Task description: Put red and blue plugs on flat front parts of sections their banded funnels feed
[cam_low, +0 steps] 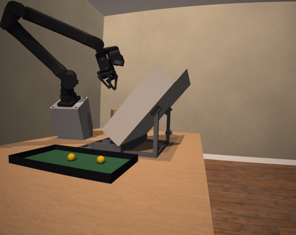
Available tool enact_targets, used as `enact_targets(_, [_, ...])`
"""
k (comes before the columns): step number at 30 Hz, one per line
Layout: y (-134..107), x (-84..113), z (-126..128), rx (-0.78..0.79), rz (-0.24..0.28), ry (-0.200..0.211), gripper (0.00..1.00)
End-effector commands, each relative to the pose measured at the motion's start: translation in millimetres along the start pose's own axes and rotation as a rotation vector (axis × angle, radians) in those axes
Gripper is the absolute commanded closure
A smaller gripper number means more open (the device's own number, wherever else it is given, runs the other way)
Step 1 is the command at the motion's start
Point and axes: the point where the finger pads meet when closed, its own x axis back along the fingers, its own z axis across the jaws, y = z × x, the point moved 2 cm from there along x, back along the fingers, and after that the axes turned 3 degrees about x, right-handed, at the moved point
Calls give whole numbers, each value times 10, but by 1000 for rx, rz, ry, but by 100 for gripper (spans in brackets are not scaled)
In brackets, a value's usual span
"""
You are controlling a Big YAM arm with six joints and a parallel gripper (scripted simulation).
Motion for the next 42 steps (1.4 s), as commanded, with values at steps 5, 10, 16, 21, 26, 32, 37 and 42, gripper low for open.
enact_targets(5, [93,-15,197,-36,-5,17,37])
enact_targets(10, [182,-33,432,-54,5,33,37])
enact_targets(16, [77,-181,773,-51,56,37,37])
enact_targets(21, [18,-265,959,-49,82,36,37])
enact_targets(26, [-100,-415,1302,-46,135,42,37])
enact_targets(32, [-248,-604,1723,-42,200,44,37])
enact_targets(37, [-322,-697,1929,-40,232,45,37])
enact_targets(42, [-436,-842,2252,-37,281,47,37])
